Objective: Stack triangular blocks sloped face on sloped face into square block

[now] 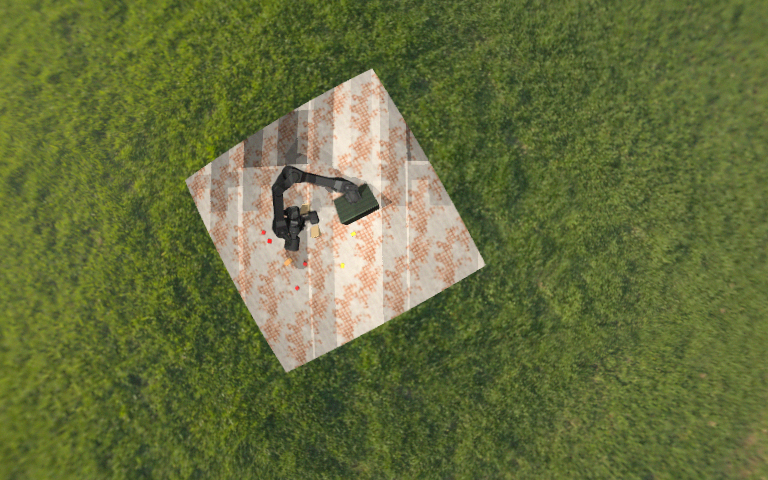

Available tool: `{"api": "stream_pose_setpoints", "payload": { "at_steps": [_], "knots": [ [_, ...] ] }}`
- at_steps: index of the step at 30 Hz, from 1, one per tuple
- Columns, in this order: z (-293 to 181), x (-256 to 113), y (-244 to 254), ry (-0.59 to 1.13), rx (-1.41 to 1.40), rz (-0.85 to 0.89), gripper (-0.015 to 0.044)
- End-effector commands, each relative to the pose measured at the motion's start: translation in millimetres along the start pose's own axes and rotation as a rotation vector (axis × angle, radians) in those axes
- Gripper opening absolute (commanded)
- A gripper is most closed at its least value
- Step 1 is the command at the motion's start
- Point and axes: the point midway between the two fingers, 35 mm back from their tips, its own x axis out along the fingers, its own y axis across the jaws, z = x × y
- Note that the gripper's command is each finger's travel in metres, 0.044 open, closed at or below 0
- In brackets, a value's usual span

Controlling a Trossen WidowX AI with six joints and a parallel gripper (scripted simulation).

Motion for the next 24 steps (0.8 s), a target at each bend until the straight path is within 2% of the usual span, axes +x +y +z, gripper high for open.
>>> {"api": "stream_pose_setpoints", "payload": {
  "at_steps": [1,24],
  "knots": [
    [0.9,7.4,1.0,0.002,0.006,0.004,0.0440],
    [2.5,44.9,0.2,0.001,0.044,-0.004,0.0440]
  ]
}}
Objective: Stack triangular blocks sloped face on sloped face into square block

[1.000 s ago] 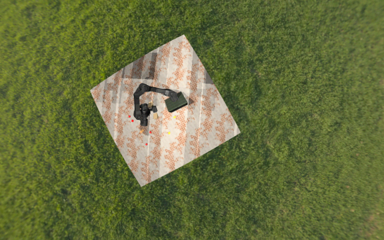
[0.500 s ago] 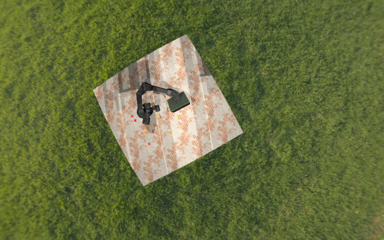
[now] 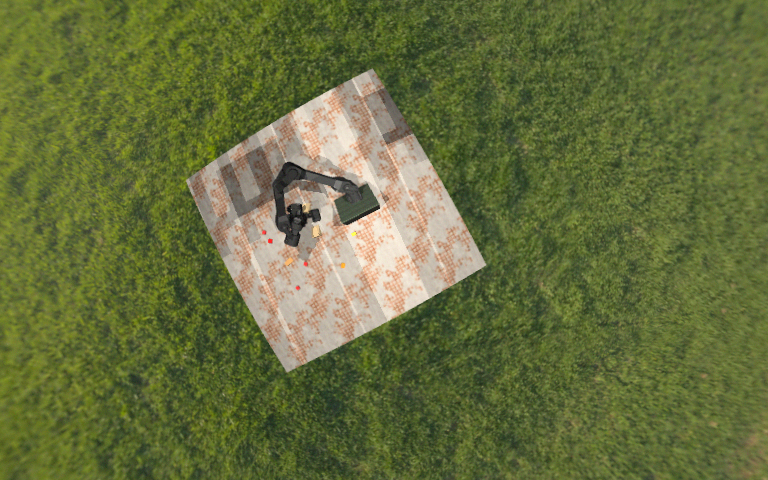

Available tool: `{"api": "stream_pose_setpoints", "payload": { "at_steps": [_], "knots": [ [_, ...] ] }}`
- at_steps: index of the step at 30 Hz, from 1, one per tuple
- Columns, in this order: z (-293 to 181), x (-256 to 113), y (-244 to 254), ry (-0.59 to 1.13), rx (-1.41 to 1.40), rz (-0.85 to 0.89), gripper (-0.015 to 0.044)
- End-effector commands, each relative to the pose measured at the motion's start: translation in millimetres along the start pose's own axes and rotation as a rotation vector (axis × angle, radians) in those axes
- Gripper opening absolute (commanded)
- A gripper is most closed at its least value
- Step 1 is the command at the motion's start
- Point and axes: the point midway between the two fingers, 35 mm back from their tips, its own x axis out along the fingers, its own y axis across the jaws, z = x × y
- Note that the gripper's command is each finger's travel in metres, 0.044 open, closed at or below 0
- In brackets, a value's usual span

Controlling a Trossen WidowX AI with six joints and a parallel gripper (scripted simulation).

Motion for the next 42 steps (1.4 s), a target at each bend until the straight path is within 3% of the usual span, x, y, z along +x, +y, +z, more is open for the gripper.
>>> {"api": "stream_pose_setpoints", "payload": {
  "at_steps": [1,16,26,33,38,42],
  "knots": [
    [2.0,7.0,0.2,-0.002,0.007,0.004,0.0440],
    [5.1,28.2,-2.3,-0.011,0.032,-0.001,0.0440],
    [5.1,28.2,-2.3,-0.011,0.032,-0.001,0.0177],
    [5.1,28.2,-2.3,-0.011,0.032,-0.001,0.0131],
    [5.9,26.1,-2.7,-0.011,0.034,-0.003,0.0000],
    [6.1,25.4,-2.8,-0.011,0.034,-0.004,0.0000]
  ]
}}
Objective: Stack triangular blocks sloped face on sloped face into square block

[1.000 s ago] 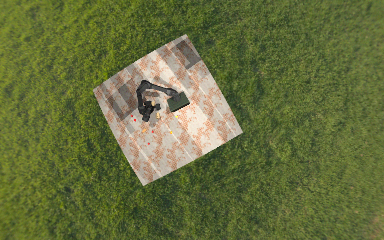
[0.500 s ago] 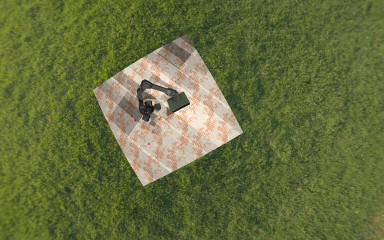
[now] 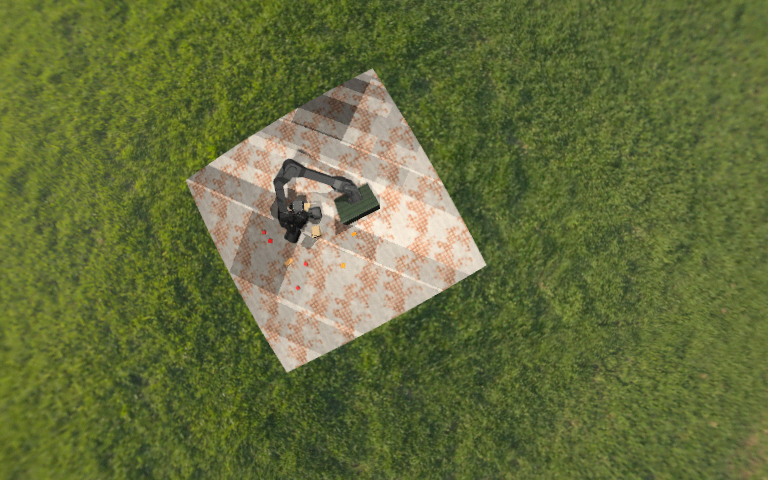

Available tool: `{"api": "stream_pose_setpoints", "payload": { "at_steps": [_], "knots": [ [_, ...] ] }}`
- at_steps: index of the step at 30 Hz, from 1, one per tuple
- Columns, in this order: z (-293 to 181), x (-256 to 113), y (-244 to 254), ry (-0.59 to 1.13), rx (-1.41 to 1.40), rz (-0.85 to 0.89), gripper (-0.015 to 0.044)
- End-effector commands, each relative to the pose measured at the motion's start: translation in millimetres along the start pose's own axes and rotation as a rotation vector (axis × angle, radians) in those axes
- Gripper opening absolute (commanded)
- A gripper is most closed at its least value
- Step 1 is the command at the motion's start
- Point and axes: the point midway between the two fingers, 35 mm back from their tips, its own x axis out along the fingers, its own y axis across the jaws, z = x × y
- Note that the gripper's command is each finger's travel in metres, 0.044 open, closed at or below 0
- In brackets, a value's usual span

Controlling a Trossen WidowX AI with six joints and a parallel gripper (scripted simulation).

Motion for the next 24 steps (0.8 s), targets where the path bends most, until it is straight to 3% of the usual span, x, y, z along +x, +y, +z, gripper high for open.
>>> {"api": "stream_pose_setpoints", "payload": {
  "at_steps": [1,24],
  "knots": [
    [0.6,-1.6,0.0,0.007,0.003,-0.001,0.0000],
    [38.1,-6.7,0.5,0.580,-0.003,-0.003,0.0000]
  ]
}}
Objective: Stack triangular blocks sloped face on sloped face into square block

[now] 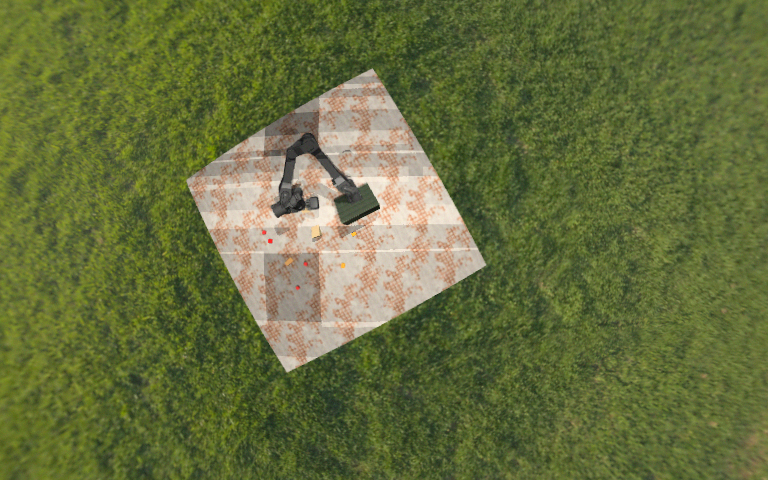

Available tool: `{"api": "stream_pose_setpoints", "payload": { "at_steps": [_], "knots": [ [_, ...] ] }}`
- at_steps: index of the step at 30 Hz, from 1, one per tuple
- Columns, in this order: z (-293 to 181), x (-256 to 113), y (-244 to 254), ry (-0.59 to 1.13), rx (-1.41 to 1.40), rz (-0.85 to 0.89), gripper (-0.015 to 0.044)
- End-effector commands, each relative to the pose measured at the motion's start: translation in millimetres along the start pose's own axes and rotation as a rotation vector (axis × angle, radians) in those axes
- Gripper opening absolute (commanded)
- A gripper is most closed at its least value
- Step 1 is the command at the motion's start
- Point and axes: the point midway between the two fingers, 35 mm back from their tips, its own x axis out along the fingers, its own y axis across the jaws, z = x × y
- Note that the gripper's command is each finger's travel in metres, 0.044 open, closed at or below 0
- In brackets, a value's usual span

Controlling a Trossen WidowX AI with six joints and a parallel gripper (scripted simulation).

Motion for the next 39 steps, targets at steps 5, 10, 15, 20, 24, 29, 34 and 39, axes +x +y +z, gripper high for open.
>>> {"api": "stream_pose_setpoints", "payload": {
  "at_steps": [5,10,15,20,24,29,34,39],
  "knots": [
    [15.3,-6.9,0.3,0.246,-0.005,0.012,0.0000],
    [24.4,-8.5,0.4,0.376,-0.006,0.012,0.0000],
    [33.5,-8.9,0.4,0.505,-0.008,0.013,0.0000],
    [42.5,-8.2,0.5,0.634,-0.009,0.013,0.0000],
    [49.6,-6.8,0.4,0.737,-0.011,0.013,0.0000],
    [50.6,-5.4,-0.6,0.742,-0.010,0.006,0.0026],
    [50.6,-5.4,-0.6,0.742,-0.010,0.006,0.0157],
    [50.6,-5.4,-0.6,0.742,-0.010,0.006,0.0289]
  ]
}}
